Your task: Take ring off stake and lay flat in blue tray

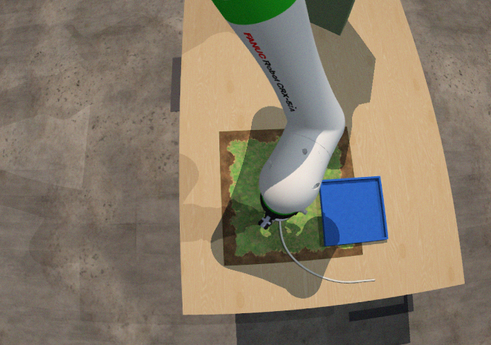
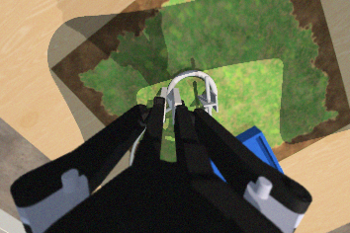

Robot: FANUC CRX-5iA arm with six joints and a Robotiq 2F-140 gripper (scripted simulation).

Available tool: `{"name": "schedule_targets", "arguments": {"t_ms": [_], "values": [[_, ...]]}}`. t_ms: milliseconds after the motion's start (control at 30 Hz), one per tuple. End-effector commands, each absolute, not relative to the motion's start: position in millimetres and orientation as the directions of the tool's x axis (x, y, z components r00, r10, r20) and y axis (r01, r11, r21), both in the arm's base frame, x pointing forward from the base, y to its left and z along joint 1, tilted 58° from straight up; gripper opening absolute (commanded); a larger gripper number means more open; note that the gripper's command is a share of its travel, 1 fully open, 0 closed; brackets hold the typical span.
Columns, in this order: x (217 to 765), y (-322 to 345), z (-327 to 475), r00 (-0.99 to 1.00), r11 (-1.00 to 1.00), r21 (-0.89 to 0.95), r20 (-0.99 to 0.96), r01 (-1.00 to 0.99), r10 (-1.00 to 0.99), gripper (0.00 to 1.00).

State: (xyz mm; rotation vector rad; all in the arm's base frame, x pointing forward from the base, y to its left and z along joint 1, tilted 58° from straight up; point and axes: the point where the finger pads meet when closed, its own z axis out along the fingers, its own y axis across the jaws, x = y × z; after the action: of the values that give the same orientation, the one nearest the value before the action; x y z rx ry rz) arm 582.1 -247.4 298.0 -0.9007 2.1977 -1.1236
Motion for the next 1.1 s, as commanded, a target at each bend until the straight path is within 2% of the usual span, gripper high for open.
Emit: {"name": "schedule_targets", "arguments": {"t_ms": [0,567,600,1067], "values": [[582.1,-247.2,298.8,-0.651,0.438,-0.838,-0.138,-0.325,-0.747,0.16],[582.1,-247.2,298.8,-0.651,0.438,-0.838,-0.138,-0.325,-0.747,0.16],[582.1,-247.2,298.8,-0.651,0.438,-0.838,-0.138,-0.325,-0.747,0.24],[582.1,-247.2,298.8,-0.651,0.438,-0.838,-0.138,-0.325,-0.747,0.24]]}}
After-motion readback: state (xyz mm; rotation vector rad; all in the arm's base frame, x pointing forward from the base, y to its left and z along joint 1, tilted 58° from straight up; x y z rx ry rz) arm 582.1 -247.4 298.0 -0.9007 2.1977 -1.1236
